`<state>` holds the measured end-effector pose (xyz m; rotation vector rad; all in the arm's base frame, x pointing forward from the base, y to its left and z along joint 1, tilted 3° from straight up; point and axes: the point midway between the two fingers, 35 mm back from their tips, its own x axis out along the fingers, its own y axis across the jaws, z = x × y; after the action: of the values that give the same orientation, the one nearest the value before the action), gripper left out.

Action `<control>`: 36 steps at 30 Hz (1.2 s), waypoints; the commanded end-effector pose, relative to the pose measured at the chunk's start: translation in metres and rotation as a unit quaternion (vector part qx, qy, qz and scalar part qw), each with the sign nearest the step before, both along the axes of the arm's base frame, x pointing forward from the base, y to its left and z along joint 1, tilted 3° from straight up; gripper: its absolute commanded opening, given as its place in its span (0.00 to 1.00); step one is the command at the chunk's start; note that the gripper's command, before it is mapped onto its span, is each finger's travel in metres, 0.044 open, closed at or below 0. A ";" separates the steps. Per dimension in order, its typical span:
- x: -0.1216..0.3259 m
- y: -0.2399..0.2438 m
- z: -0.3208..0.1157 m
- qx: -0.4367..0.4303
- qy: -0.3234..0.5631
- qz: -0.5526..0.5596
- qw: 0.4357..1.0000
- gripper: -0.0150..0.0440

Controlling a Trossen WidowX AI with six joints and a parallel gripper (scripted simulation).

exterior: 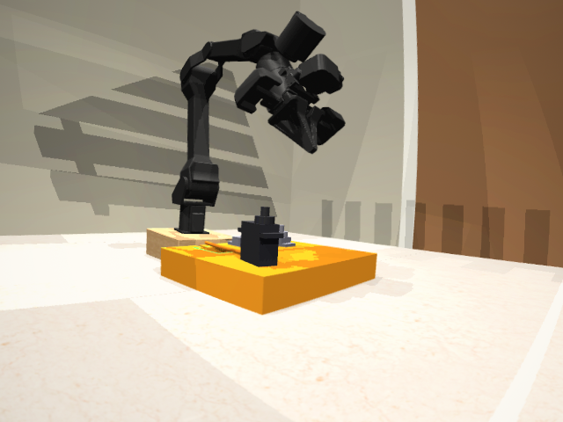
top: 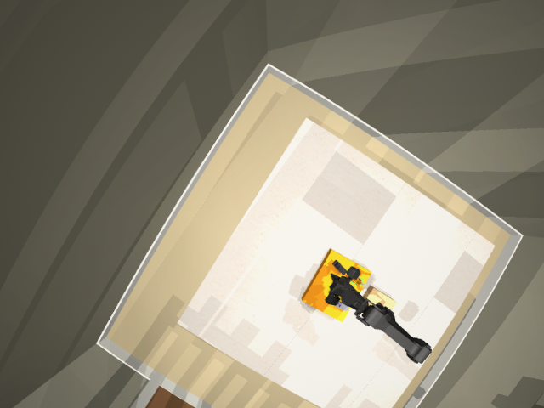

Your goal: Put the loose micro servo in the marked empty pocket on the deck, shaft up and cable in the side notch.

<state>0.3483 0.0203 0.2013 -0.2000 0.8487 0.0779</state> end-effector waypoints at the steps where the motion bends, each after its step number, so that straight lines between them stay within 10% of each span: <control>1: -0.013 -0.019 -0.030 -0.014 0.065 0.001 0.998 0.25; 17: -0.096 -0.079 -0.113 0.004 0.314 0.016 0.949 0.25; 36: -0.098 -0.080 -0.133 0.008 0.323 0.017 0.946 0.25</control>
<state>0.2515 -0.0610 0.0751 -0.1792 1.4904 0.1796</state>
